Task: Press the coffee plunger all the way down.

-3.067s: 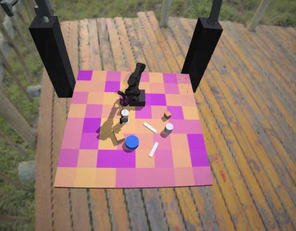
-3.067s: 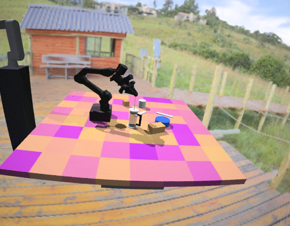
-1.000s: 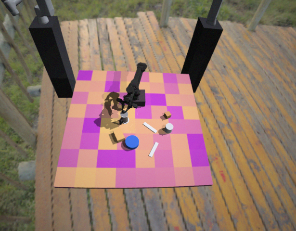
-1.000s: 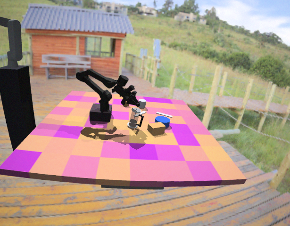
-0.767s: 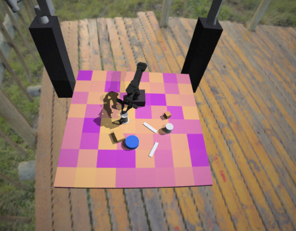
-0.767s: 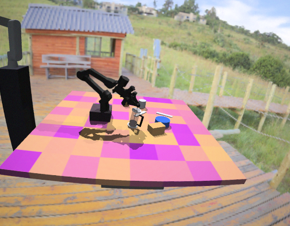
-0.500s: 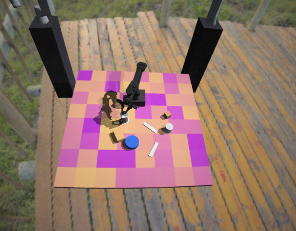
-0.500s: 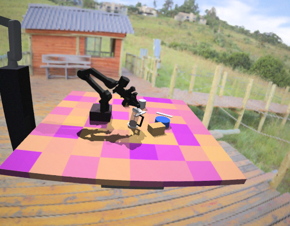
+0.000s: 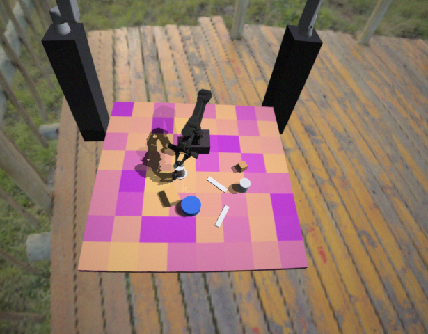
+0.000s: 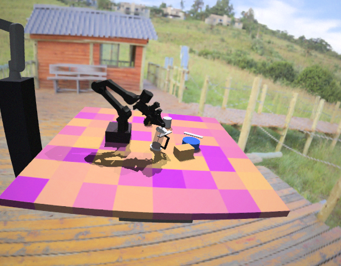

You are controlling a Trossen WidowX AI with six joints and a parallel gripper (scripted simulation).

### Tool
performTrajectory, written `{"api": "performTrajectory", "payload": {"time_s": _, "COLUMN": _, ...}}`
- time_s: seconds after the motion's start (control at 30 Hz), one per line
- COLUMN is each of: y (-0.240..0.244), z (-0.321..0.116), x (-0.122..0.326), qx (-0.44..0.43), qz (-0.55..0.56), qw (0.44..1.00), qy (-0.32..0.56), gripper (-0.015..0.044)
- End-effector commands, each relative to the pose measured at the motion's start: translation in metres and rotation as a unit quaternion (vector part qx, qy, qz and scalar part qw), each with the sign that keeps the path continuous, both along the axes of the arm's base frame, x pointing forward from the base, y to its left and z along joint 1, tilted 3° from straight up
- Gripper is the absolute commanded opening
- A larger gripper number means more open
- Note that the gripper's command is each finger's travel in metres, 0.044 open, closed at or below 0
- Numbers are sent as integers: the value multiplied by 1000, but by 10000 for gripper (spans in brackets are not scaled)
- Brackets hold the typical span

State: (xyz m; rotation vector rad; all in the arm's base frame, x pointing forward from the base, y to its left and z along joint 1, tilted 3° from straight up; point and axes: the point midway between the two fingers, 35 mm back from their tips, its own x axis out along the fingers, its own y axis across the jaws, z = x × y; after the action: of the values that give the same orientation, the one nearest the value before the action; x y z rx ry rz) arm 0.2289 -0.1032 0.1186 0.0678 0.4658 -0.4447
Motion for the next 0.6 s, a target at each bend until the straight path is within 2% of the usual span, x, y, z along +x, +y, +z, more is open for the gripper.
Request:
{"api": "performTrajectory", "payload": {"time_s": 0.0, "y": 0, "z": -5, "x": 0, "qx": 1, "qz": 1, "qw": 1000, "qy": 10, "gripper": 116}}
{"api": "performTrajectory", "payload": {"time_s": 0.33, "y": 0, "z": 0, "x": 0, "qx": 0, "qz": 0, "qw": 1000, "qy": 0, "gripper": 116}}
{"api": "performTrajectory", "payload": {"time_s": 0.57, "y": 0, "z": 0, "x": 0, "qx": 0, "qz": 0, "qw": 1000, "qy": 0, "gripper": 300}}
